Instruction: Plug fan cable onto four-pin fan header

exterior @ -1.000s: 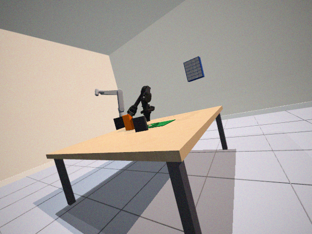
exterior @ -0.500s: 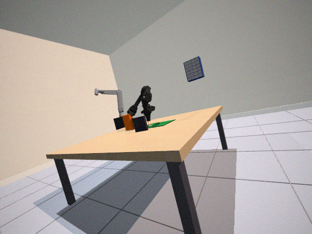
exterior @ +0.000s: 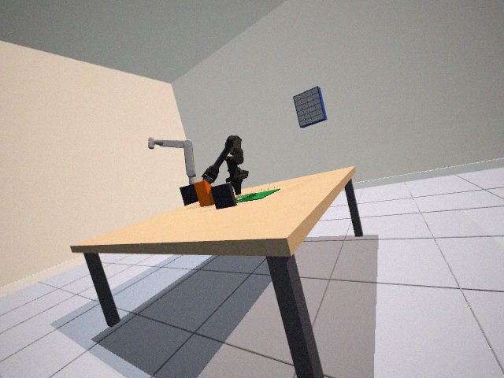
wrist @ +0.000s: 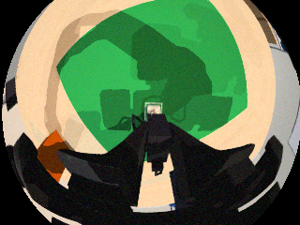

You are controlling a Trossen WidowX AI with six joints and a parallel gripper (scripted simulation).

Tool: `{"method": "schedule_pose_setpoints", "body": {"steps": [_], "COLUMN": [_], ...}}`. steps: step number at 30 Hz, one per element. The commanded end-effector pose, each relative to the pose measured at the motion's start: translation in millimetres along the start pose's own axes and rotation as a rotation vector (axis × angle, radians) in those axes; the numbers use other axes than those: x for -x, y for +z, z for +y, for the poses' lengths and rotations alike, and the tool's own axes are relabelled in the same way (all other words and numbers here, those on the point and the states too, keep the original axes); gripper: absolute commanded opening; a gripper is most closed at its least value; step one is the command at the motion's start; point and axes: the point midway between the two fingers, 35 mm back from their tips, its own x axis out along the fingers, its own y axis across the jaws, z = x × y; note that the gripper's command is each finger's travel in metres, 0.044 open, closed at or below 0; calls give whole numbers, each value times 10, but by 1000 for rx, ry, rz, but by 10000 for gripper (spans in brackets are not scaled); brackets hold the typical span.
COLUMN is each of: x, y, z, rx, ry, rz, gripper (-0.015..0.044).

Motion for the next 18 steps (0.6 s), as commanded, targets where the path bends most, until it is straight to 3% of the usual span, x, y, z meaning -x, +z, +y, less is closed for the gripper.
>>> {"method": "schedule_pose_setpoints", "body": {"steps": [1, 18], "x": [-8, -30], "y": [-8, -10], "z": [9, 8], "rx": [-9, -9], "ry": [0, 0], "rz": [-4, -4], "gripper": [0, 0]}}
